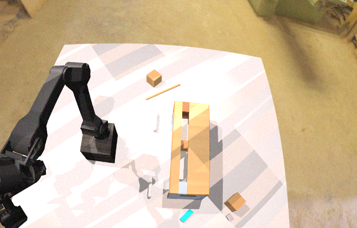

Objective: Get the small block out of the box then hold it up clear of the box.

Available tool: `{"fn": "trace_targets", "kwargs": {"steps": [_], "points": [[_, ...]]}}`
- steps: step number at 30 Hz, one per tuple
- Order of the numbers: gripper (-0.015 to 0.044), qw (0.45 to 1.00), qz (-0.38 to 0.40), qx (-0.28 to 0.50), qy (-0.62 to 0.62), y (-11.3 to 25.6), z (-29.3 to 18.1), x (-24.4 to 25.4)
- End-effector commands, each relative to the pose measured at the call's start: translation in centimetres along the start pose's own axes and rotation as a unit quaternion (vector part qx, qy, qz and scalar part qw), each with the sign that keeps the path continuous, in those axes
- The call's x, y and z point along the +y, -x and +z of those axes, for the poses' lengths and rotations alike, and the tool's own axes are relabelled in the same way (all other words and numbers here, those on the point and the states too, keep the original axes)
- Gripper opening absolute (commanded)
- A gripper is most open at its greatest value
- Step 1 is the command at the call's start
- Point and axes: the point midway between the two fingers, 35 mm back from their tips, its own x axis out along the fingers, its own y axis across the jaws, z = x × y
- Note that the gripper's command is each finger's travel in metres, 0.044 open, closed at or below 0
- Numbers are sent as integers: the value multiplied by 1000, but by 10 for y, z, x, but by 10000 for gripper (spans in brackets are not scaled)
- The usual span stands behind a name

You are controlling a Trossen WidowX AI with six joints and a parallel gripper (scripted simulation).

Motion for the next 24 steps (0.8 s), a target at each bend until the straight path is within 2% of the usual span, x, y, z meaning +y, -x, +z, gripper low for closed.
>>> {"fn": "trace_targets", "kwargs": {"steps": [1, 4, 12, 18, 24], "points": [[400, 995, 68, -1, 73, 18, -8, 48], [400, 990, 113, -16, 79, 43, -8, 80], [400, 932, 254, -48, 254, 117, -41, 168], [400, 834, 363, -102, 403, 201, -85, 219], [400, 696, 440, -168, 542, 289, -143, 245]]}}
